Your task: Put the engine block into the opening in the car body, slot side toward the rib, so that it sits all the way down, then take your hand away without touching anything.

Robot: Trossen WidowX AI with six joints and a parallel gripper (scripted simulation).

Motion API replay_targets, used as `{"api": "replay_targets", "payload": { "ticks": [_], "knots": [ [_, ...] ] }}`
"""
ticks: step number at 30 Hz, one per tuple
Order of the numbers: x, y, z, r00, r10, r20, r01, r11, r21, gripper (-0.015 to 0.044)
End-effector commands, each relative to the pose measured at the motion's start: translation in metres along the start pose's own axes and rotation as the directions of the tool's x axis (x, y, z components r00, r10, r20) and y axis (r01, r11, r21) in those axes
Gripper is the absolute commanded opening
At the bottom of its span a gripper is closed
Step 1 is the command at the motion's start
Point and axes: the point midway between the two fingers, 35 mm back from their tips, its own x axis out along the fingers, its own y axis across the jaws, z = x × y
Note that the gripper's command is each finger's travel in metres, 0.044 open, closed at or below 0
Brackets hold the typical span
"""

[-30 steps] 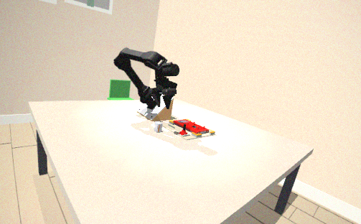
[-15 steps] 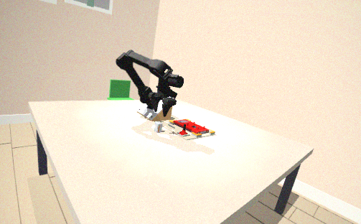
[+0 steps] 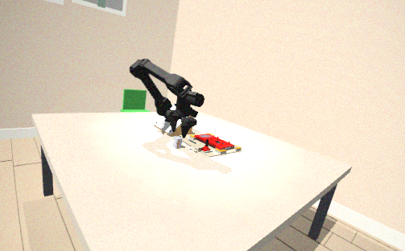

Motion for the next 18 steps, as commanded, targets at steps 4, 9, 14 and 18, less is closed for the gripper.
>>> {"api": "replay_targets", "payload": {
  "ticks": [4,9,14,18],
  "knots": [
    [0.012,0.001,0.000,1.000,0.004,-0.004,-0.004,1.000,-0.004,0.0440],
    [0.020,0.000,0.000,1.000,0.004,-0.004,-0.004,1.000,-0.004,0.0440],
    [0.028,0.000,0.000,1.000,0.004,-0.004,-0.004,1.000,-0.004,0.0440],
    [0.035,0.000,0.000,1.000,0.004,-0.005,-0.004,1.000,-0.004,0.0440]
  ]
}}
